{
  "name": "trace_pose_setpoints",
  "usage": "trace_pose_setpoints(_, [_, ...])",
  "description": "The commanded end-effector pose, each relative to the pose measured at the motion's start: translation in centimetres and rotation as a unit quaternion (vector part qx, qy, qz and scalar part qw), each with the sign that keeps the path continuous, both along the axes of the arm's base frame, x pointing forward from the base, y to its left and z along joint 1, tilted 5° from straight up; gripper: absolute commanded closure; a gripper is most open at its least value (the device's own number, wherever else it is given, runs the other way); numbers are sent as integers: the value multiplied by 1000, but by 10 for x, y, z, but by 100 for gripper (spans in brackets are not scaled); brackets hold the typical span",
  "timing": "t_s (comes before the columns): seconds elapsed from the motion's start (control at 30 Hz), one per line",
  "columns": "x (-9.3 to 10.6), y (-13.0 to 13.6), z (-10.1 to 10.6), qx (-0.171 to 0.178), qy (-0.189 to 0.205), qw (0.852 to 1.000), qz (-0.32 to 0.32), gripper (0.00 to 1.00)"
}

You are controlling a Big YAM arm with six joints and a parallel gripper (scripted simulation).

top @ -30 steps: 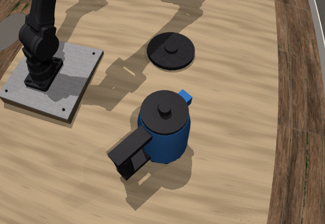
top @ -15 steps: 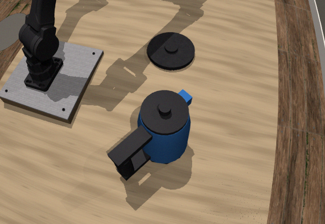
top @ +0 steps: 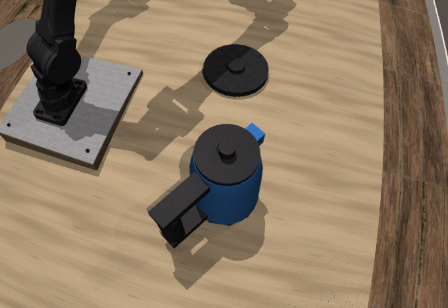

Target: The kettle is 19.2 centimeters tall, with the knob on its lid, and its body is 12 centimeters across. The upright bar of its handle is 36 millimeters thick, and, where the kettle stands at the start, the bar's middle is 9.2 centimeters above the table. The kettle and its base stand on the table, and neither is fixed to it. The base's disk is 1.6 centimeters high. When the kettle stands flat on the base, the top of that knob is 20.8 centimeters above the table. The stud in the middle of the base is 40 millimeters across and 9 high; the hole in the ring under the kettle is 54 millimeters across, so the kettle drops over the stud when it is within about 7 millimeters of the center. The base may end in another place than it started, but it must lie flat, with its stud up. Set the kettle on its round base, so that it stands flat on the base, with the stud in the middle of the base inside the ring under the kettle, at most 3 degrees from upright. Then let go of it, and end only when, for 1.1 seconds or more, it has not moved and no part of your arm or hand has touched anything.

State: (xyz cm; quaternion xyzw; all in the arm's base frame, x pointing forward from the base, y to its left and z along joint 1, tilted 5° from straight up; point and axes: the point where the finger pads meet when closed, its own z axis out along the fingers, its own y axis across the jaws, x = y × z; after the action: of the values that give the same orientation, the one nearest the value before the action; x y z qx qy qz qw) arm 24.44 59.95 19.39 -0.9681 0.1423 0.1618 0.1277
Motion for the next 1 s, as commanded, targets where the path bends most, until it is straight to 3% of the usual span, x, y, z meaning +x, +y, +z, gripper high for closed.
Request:
trace_pose_setpoints(0.0, [22, -7, 45, 37, -20, 998, -43, 26])
trace_pose_setpoints(0.2, [60, -24, 59, 55, -31, 991, -117, 26])
trace_pose_setpoints(0.27, [60, -24, 59, 55, -31, 991, -117, 26])
trace_pose_setpoints(0.3, [73, -19, 85, 82, -45, 987, -132, 26])
trace_pose_setpoints(0.33, [74, -32, 64, 63, -35, 987, -147, 26])
trace_pose_setpoints(0.47, [106, -52, 76, 81, -43, 973, -212, 26])
trace_pose_setpoints(0.63, [149, -83, 95, 109, -52, 945, -303, 26])
trace_pose_setpoints(0.77, [183, -114, 112, 137, -58, 913, -380, 26])
trace_pose_setpoints(0.83, [183, -114, 112, 137, -58, 913, -380, 26])
trace_pose_setpoints(0.97, [217, -151, 130, 168, -62, 871, -458, 26])
